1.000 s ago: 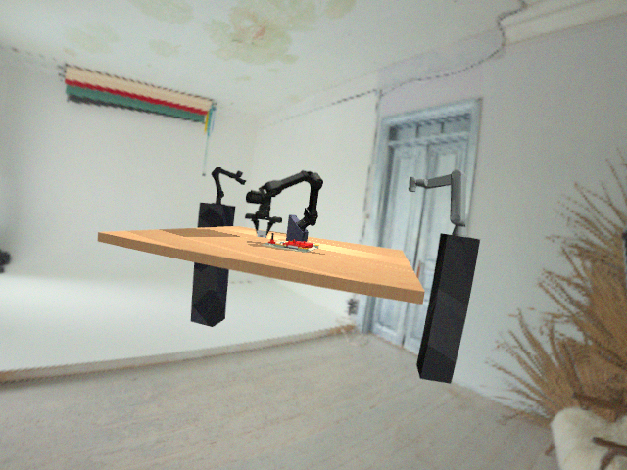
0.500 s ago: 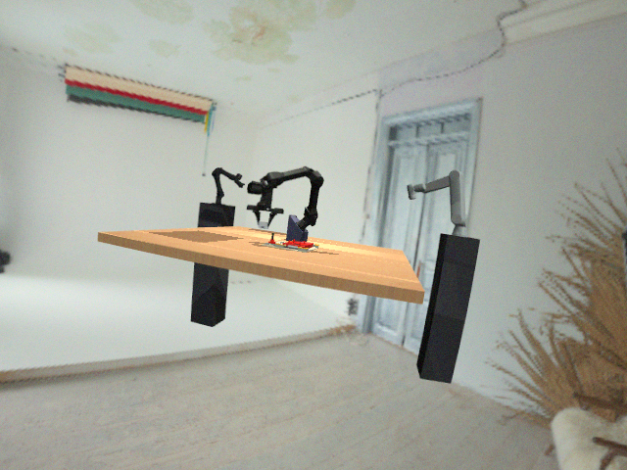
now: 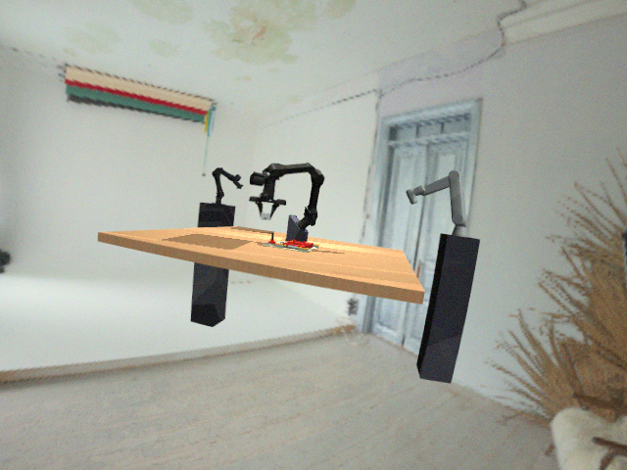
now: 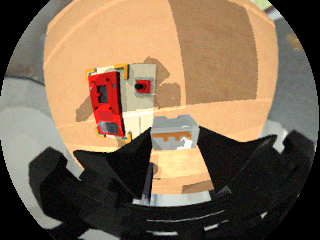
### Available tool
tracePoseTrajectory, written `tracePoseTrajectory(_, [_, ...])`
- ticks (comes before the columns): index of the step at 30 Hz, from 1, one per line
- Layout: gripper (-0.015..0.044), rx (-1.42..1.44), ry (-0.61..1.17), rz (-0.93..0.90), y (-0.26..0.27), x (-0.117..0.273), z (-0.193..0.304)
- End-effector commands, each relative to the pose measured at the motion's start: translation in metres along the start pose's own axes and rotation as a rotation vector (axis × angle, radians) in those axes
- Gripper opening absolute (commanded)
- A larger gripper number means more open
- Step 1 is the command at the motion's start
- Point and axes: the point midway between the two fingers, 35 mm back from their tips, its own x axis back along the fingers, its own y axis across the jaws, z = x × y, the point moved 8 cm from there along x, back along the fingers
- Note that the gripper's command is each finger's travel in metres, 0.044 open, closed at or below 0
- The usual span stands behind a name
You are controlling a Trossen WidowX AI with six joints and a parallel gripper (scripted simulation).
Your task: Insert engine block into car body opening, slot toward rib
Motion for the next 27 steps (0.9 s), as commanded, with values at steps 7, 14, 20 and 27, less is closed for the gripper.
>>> tracePoseTrajectory(7, [0.0000, -0.165, 0.003, 0.005, -0.0017, -0.0004, 0.0001])
tracePoseTrajectory(14, [0.0000, -0.407, 0.002, 0.005, -0.0031, -0.0027, 0.0003])
tracePoseTrajectory(20, [0.0000, -0.614, 0.002, 0.005, -0.0038, -0.0038, 0.0003])
tracePoseTrajectory(27, [0.0000, -0.857, 0.001, 0.006, -0.0043, -0.0048, 0.0004])
